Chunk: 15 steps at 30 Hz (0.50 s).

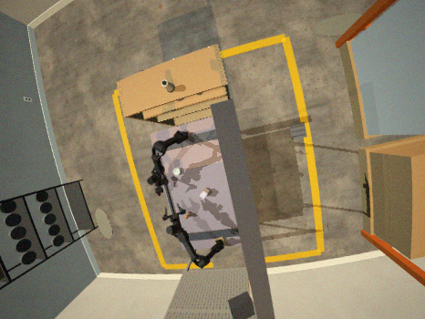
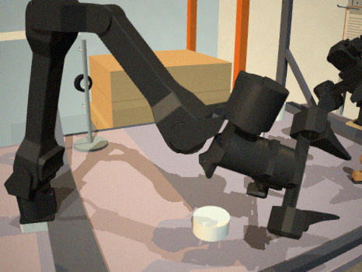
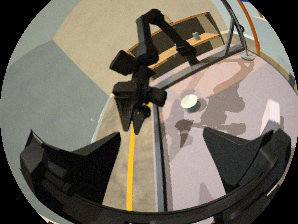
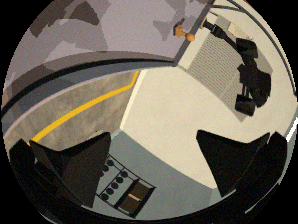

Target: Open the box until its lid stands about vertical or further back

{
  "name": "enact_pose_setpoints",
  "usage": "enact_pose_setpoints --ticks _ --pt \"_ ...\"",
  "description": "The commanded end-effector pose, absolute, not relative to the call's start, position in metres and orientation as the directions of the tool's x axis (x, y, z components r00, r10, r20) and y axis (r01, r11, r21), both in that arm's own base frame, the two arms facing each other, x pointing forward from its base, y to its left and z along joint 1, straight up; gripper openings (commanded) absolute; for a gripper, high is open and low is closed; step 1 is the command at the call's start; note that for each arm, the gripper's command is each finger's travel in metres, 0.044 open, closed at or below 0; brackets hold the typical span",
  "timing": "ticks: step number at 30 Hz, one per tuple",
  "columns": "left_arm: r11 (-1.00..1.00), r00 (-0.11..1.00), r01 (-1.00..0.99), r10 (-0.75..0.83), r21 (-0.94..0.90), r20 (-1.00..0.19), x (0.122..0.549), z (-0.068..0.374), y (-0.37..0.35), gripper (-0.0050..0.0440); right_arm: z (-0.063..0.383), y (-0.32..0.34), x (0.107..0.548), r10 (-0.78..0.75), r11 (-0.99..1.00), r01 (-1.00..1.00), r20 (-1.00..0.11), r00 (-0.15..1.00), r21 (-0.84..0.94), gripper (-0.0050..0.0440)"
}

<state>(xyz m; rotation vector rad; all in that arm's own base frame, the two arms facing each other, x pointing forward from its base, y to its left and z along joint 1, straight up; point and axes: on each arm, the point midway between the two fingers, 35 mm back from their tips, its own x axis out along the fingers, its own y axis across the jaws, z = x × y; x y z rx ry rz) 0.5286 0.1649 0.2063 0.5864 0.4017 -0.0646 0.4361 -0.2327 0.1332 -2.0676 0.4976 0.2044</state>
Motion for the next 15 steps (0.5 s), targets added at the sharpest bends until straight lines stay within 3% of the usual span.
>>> enact_pose_setpoints --ticks 1,15 --pt "0.851 0.940 0.137 0.049 0.507 -0.337 0.518 0.236 0.145 0.0440 0.146 -0.217 0.460 -0.291 -0.336 -0.386 -0.295 0.910 -0.859 0.0440" --pt "0.925 0.960 0.083 0.026 0.370 -0.280 0.482 0.265 0.090 0.0440 0.153 -0.144 0.517 -0.375 0.170 -0.147 -0.202 0.905 -0.974 0.0440"
